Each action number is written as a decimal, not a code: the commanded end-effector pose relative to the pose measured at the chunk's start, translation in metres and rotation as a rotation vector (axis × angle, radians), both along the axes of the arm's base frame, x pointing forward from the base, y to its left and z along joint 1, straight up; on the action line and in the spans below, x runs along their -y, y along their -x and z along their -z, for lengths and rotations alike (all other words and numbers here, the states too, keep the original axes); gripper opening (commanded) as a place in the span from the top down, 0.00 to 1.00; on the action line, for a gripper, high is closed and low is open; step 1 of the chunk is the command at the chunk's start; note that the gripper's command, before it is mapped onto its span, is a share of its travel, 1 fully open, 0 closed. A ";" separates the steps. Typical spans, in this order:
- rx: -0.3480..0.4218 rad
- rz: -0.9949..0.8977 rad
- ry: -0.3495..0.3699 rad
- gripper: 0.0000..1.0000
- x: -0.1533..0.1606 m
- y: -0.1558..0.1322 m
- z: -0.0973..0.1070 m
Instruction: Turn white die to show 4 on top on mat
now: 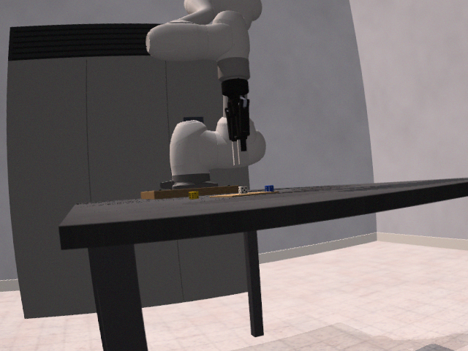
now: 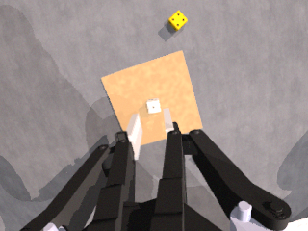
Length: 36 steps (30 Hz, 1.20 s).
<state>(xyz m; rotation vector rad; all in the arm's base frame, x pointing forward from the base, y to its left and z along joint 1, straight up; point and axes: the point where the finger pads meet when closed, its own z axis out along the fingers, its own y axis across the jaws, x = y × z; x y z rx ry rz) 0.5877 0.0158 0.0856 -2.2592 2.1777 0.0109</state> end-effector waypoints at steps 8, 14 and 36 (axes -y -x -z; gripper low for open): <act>0.000 0.000 0.000 0.79 0.000 0.000 0.007; 0.000 0.000 0.000 0.79 0.000 0.000 0.012; 0.000 0.000 0.000 0.79 0.000 0.000 0.042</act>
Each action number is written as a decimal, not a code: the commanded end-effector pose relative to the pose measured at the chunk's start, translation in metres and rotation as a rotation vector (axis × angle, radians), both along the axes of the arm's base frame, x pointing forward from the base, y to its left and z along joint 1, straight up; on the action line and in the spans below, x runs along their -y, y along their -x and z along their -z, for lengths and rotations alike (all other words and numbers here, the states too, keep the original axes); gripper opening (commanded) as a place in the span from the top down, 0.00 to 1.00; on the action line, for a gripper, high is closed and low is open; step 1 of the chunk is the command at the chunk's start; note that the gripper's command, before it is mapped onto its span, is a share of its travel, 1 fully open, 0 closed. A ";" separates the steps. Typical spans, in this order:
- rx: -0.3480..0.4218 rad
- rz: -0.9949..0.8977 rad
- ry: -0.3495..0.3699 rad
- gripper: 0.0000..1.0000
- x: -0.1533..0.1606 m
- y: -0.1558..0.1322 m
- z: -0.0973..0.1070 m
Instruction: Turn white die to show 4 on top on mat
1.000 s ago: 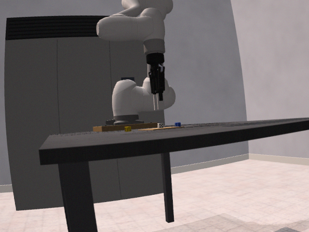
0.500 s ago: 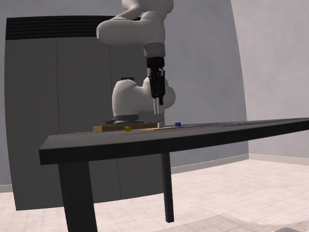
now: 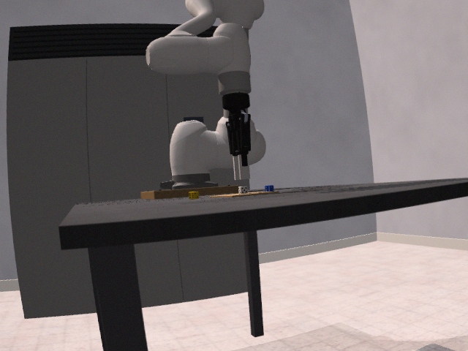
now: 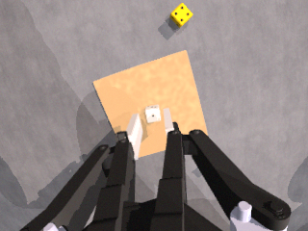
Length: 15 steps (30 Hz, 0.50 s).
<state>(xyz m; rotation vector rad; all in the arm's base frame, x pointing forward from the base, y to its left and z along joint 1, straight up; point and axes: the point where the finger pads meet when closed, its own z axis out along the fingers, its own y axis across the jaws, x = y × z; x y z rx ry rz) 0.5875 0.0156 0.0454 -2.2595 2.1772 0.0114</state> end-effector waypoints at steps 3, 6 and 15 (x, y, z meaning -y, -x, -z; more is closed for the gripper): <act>0.000 0.000 0.000 0.79 0.000 0.000 0.005; 0.000 0.000 0.000 0.79 0.000 0.000 0.007; 0.000 0.000 0.000 0.79 0.000 0.000 0.010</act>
